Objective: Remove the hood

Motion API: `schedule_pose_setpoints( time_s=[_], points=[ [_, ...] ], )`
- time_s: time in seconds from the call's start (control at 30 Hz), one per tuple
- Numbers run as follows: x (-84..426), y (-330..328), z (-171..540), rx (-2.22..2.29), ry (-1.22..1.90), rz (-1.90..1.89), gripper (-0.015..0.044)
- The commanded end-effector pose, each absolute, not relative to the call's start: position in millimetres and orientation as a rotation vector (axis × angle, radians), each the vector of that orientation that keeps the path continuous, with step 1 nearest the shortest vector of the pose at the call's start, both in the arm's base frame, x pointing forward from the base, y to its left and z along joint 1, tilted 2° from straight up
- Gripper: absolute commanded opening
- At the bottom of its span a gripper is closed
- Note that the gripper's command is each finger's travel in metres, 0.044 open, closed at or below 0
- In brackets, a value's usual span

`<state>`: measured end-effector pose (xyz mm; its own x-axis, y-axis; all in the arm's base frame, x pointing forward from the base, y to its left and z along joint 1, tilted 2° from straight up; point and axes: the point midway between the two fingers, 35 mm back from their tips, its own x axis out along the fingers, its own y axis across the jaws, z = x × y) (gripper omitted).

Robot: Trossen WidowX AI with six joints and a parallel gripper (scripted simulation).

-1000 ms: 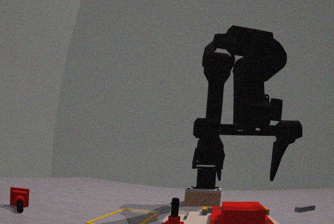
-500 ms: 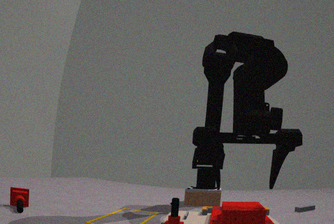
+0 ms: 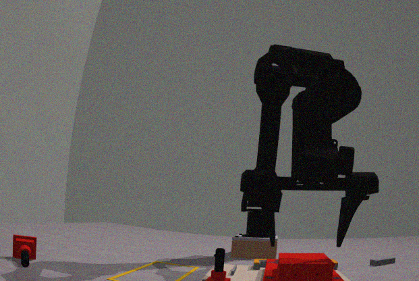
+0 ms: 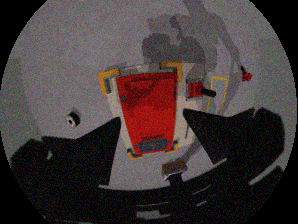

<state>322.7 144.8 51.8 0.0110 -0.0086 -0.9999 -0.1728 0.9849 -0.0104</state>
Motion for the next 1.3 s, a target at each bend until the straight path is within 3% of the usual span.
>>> schedule_pose_setpoints(
  time_s=[0.0,1.27],
  points=[
    [321.1,144.5,46.1,-0.144,1.562,0.134,0.0440],
    [320.8,143.4,25.4,-0.144,1.562,0.134,0.0440]
  ],
)
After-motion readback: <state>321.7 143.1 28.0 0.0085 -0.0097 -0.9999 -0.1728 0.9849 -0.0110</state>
